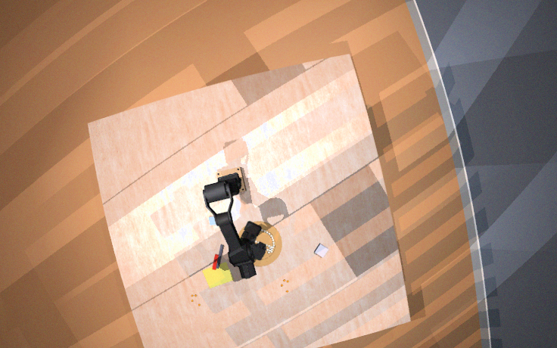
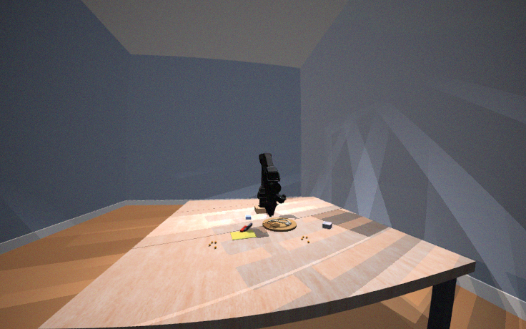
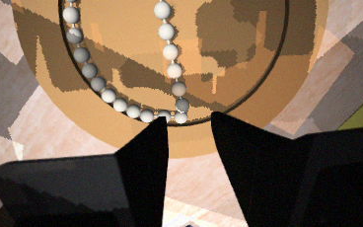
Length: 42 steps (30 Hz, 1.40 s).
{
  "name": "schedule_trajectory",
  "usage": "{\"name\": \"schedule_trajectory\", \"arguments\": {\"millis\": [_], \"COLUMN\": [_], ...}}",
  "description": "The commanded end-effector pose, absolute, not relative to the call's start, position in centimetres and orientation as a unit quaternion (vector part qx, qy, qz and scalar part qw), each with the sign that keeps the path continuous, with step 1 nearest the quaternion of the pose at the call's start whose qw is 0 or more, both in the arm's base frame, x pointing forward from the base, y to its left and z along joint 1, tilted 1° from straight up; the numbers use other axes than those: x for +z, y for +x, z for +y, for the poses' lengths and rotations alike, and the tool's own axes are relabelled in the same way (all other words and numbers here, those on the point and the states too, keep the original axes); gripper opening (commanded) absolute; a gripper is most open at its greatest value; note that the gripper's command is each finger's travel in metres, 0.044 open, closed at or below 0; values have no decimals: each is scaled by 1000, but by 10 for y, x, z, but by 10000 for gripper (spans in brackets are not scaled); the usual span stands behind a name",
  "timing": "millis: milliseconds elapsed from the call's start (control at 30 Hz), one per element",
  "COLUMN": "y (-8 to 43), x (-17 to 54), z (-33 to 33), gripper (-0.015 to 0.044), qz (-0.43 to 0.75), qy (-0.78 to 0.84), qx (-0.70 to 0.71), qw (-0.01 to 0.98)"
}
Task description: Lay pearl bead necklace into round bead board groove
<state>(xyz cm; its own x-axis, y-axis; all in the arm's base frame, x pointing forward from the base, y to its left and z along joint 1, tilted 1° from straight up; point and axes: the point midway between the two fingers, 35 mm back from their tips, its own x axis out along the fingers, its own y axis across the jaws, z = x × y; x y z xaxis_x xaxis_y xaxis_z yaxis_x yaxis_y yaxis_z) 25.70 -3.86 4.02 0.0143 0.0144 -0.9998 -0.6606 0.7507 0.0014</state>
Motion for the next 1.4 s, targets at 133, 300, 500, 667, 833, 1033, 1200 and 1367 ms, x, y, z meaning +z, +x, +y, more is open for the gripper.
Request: {"name": "schedule_trajectory", "arguments": {"millis": [133,300,500,667,833,1033,1200,1367], "y": [257,257,256,256,256,256,256,256], "x": [30,22,12,10,12,12,12,12], "z": [-38,-38,-38,-38,-38,-38,-38,-38], "gripper": [120,120,120,120,0,0,0,0], "qz": [655,656,656,656,656,656,656,656], "qy": [-247,-247,-248,-248,-247,-247,-247,-247], "qx": [254,255,256,256,254,254,254,254], "qw": [667,667,665,665,666,666,666,666]}}
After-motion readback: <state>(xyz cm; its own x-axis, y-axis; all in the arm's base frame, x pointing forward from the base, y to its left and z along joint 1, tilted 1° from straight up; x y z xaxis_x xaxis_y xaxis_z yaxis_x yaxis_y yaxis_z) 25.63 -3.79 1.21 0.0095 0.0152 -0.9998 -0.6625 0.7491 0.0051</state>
